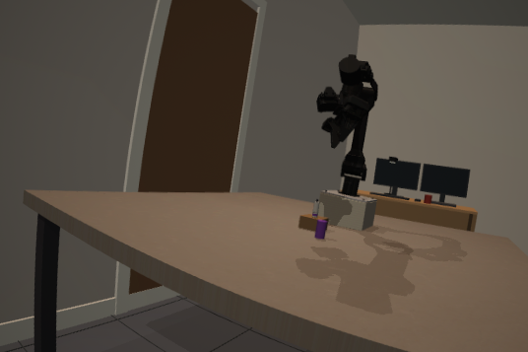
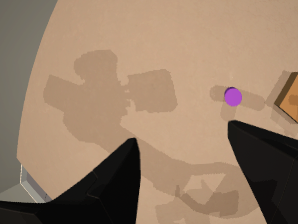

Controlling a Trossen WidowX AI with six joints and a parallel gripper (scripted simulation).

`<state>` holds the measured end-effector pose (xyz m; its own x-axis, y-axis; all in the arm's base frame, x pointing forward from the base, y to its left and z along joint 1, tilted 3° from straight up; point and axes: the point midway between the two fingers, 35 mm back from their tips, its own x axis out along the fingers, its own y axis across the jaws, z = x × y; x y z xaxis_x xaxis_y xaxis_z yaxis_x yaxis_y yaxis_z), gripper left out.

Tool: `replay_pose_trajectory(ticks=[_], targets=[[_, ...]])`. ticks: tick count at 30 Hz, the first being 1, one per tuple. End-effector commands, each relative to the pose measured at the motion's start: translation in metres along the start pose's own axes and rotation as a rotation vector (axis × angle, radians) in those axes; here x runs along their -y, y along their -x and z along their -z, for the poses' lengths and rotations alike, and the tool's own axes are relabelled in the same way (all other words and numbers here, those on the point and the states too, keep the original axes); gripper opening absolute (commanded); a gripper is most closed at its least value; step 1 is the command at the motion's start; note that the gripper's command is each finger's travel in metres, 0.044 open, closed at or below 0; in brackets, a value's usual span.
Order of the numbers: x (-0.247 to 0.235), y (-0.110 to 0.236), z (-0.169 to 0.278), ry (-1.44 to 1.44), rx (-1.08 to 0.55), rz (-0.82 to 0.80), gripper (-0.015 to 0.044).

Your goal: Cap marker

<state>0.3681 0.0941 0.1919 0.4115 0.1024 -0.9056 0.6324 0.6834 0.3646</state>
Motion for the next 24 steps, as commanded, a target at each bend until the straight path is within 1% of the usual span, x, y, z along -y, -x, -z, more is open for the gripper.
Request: replay_pose_trajectory(ticks=[1, 4, 5, 7, 13, 14, 17, 24], targets=[[0.028, -0.065, 0.013, 0.167, -0.141, 0.155, 0.0239], [0.051, -0.105, 0.025, 0.280, -0.253, 0.244, 0.0239], [0.057, -0.114, 0.029, 0.305, -0.280, 0.263, 0.0239], [0.064, -0.119, 0.030, 0.322, -0.299, 0.275, 0.0239], [0.064, -0.119, 0.030, 0.322, -0.299, 0.275, 0.0239], [0.065, -0.122, 0.031, 0.322, -0.299, 0.275, 0.0239], [0.076, -0.148, 0.037, 0.322, -0.299, 0.275, 0.0239], [0.080, -0.155, 0.039, 0.322, -0.299, 0.275, 0.0239]])
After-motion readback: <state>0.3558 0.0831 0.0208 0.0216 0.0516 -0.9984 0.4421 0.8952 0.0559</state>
